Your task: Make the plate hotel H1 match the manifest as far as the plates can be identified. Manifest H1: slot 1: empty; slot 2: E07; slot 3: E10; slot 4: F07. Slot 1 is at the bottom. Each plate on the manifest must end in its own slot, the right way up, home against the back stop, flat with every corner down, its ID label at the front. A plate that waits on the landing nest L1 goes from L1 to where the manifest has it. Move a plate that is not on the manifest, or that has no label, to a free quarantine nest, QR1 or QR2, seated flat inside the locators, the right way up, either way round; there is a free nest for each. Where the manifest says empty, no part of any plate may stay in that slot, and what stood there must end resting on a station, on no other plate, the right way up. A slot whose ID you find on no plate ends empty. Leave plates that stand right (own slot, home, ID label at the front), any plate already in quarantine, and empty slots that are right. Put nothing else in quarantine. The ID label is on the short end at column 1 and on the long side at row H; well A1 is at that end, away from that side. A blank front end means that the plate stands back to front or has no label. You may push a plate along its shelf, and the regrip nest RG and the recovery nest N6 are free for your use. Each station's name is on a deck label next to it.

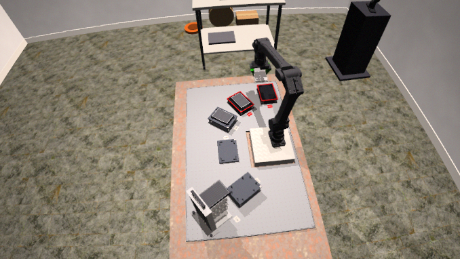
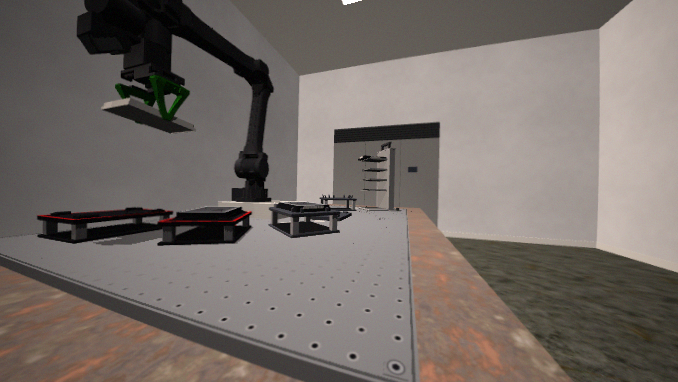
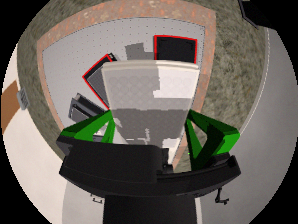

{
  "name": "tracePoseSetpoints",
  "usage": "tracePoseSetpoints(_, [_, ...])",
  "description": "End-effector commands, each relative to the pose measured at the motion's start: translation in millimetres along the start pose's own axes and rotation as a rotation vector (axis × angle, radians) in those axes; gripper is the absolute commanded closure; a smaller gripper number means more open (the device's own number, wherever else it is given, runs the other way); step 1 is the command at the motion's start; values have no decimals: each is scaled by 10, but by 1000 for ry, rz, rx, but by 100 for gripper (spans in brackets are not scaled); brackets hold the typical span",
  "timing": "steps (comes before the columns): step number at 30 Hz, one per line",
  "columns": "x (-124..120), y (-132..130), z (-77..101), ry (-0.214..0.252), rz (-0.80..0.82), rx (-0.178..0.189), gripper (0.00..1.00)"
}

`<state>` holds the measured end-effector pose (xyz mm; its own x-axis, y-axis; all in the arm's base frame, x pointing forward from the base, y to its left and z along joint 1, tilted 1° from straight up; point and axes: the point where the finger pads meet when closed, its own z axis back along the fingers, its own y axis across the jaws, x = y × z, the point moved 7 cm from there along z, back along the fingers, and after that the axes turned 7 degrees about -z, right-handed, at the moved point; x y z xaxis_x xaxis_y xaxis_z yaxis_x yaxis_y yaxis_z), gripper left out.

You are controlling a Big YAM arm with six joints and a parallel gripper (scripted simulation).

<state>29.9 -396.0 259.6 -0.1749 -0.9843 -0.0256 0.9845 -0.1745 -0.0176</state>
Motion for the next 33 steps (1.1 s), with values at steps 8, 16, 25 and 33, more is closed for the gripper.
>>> tracePoseSetpoints(8, [339, -336, 258, -69, 11, 11, 14])
tracePoseSetpoints(16, [413, -529, 258, -67, 11, 9, 14])
tracePoseSetpoints(25, [532, -751, 232, -82, 11, 6, 14])
tracePoseSetpoints(33, [396, -676, -160, -22, 30, 3, 14])
